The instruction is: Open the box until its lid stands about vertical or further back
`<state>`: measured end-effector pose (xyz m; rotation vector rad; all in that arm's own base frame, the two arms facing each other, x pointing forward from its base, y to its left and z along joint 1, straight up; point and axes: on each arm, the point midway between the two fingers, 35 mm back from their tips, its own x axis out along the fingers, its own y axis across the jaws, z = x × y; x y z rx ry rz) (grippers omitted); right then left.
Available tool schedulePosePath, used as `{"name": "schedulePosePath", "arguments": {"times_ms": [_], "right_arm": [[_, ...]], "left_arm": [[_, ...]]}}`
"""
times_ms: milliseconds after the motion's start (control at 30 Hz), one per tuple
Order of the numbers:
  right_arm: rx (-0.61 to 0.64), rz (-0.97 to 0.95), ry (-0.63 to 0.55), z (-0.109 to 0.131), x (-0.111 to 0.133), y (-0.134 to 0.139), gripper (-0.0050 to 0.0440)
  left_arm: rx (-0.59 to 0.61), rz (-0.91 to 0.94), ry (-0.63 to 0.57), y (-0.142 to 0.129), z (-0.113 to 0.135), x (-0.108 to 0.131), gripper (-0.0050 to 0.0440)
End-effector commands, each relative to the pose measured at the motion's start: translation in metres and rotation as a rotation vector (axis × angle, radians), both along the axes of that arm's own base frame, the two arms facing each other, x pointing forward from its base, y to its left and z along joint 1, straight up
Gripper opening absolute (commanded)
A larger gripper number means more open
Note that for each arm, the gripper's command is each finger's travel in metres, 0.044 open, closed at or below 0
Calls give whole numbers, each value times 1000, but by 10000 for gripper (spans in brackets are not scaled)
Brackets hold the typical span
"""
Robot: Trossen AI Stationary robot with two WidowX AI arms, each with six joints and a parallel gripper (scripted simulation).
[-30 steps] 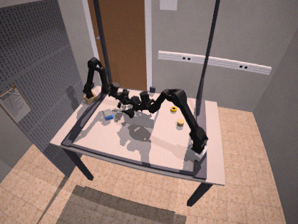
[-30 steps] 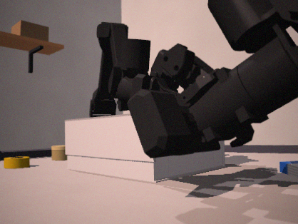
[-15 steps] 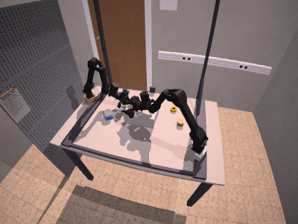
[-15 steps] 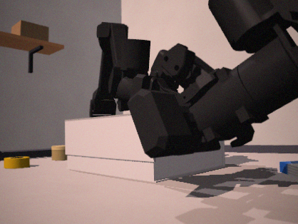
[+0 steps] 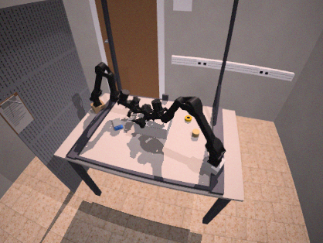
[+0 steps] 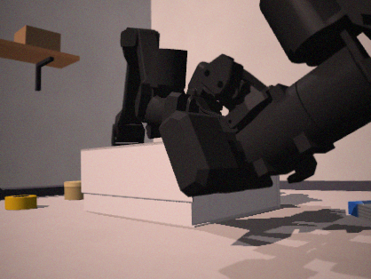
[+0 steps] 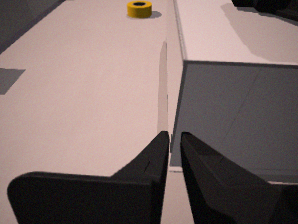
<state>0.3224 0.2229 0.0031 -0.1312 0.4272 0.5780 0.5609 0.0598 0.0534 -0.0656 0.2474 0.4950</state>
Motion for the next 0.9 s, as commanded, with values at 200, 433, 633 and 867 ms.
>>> {"name": "schedulePosePath", "arguments": {"times_ms": [200,433,633,867], "right_arm": [[16,2,-20,8,2,3,4],[16,2,-20,8,2,3,4],[13,0,-12,4,1,2,4],[14,0,-13,5,-2,5,4]], "left_arm": [[12,-3,85,0,-33,-6,440],[12,-3,85,0,-33,-6,440],[12,-3,85,0,-33,-6,440],[12,-3,85,0,-33,-6,440]]}}
